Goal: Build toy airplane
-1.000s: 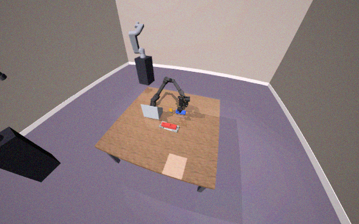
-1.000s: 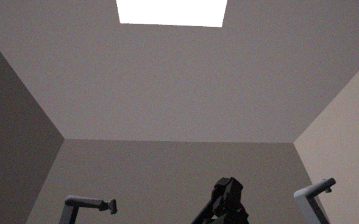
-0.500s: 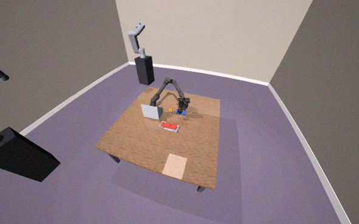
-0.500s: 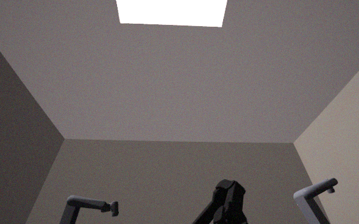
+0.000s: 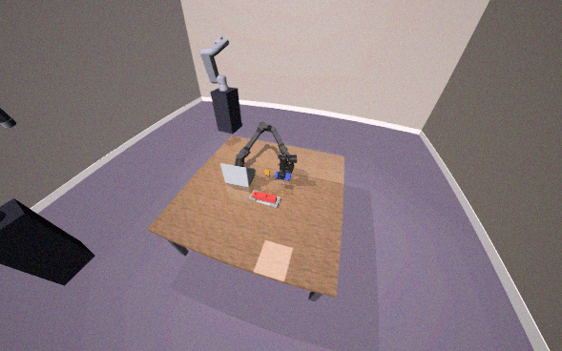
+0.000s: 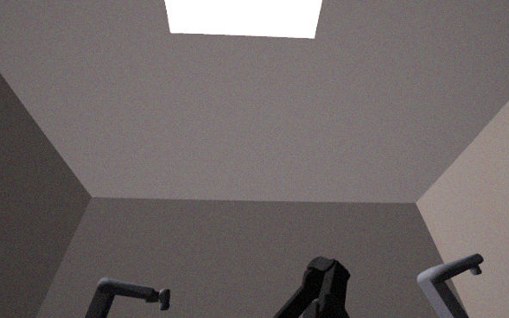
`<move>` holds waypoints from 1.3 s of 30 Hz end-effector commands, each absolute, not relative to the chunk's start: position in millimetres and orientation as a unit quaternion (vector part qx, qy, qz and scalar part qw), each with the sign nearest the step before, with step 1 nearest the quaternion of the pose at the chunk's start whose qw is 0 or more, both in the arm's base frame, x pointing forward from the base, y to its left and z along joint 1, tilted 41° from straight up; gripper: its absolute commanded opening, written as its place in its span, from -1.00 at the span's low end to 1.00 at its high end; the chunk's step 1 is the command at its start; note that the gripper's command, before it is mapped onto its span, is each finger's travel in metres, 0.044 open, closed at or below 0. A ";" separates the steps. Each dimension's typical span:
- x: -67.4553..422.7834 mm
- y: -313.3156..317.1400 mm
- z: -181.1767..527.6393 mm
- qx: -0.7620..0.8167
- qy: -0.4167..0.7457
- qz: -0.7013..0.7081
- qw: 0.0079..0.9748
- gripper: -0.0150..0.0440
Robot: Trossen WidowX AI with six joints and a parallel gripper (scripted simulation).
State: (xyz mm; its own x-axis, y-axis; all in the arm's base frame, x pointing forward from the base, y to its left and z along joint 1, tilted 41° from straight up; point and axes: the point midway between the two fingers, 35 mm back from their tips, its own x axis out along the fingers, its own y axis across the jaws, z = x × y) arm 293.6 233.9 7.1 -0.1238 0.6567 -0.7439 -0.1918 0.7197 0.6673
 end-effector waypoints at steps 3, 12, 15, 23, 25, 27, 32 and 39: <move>293.8 233.8 6.2 0.174 0.673 0.329 0.639 0.09; 294.1 233.0 7.3 0.172 0.672 0.331 0.640 -0.38; 294.7 230.9 10.3 0.166 0.671 0.335 0.641 -0.49; 298.7 222.0 20.3 0.162 0.671 0.335 0.641 -0.49; 300.4 218.0 24.6 0.163 0.671 0.335 0.641 -0.49; 302.0 213.9 29.0 0.163 0.671 0.334 0.642 -0.49; 305.4 203.7 40.1 0.163 0.672 0.332 0.642 -0.49; 308.8 189.1 56.1 0.165 0.672 0.330 0.642 -0.49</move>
State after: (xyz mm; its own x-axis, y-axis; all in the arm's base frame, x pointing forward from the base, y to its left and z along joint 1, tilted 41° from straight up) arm 304.5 196.6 43.7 -0.1361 0.6393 -0.7568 -0.1952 0.7317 0.6531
